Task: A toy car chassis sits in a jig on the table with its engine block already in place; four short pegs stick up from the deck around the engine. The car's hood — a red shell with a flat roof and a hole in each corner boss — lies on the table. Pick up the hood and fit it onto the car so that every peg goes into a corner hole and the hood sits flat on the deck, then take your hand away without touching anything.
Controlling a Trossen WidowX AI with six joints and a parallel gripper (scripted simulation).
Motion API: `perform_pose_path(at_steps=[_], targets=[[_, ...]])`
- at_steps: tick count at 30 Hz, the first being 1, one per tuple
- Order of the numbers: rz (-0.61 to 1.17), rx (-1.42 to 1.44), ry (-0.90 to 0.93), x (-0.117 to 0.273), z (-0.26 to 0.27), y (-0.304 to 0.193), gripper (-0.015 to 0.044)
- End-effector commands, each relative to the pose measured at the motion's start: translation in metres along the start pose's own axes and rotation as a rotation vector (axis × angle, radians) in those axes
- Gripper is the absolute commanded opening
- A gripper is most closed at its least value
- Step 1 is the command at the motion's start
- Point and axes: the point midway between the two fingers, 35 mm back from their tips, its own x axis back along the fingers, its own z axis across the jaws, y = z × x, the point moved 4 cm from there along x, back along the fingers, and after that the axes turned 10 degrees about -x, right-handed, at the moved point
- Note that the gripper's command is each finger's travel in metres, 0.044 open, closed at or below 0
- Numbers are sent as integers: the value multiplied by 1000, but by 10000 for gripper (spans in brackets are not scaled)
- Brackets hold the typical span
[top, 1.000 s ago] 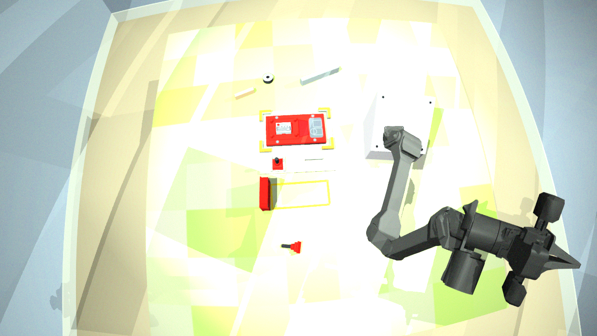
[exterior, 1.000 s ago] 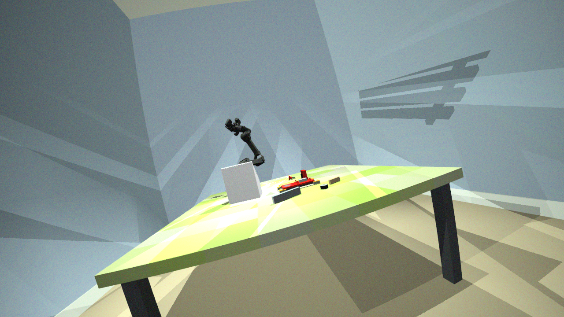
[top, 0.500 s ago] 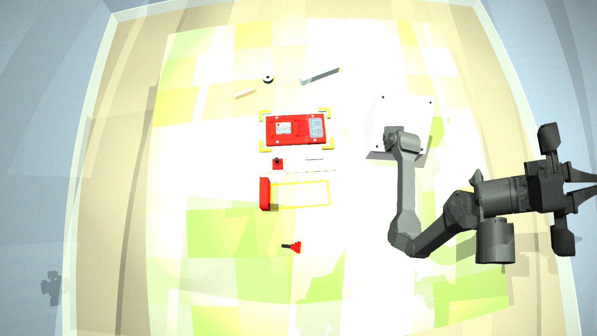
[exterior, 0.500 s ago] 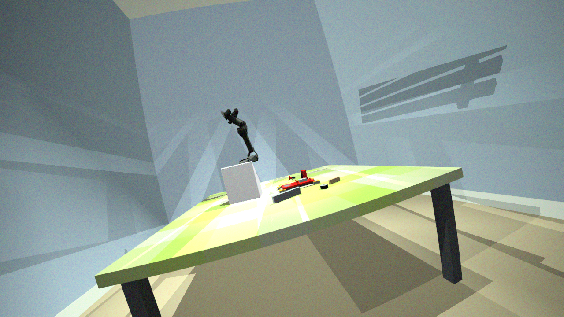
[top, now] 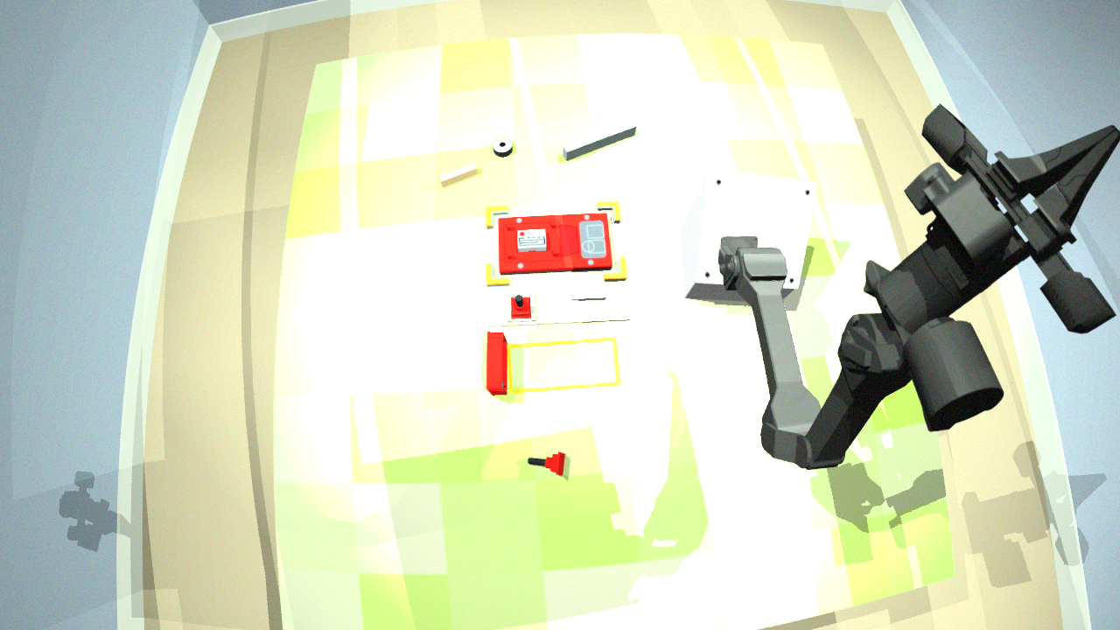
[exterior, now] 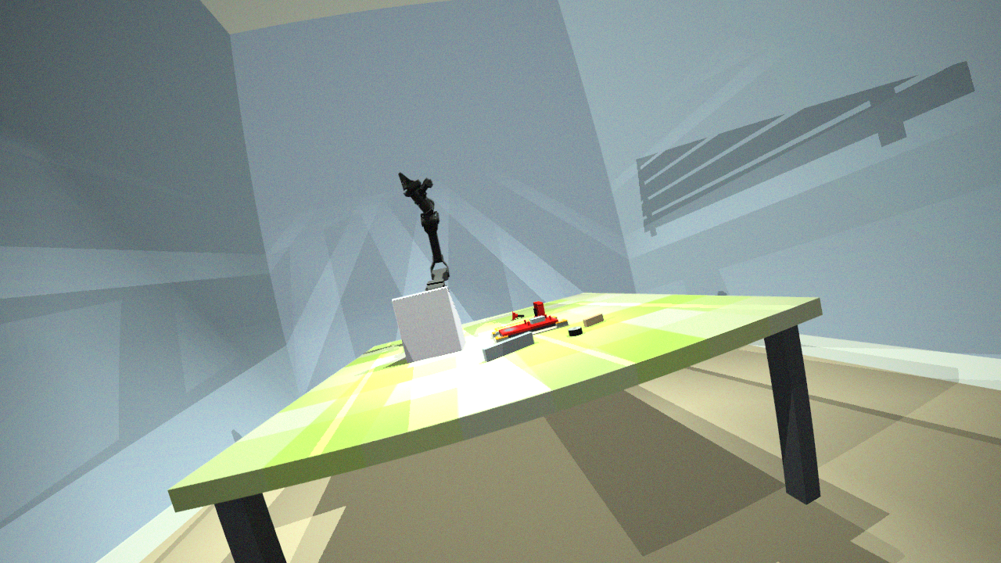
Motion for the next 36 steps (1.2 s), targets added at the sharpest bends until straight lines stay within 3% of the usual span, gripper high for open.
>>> perform_pose_path(at_steps=[1, 16, 36], targets=[[-54, 7, 108, -5, 27, 14, 0], [-275, 53, 495, 15, 124, 74, 0], [-518, 95, 958, 96, 232, 137, 0]])
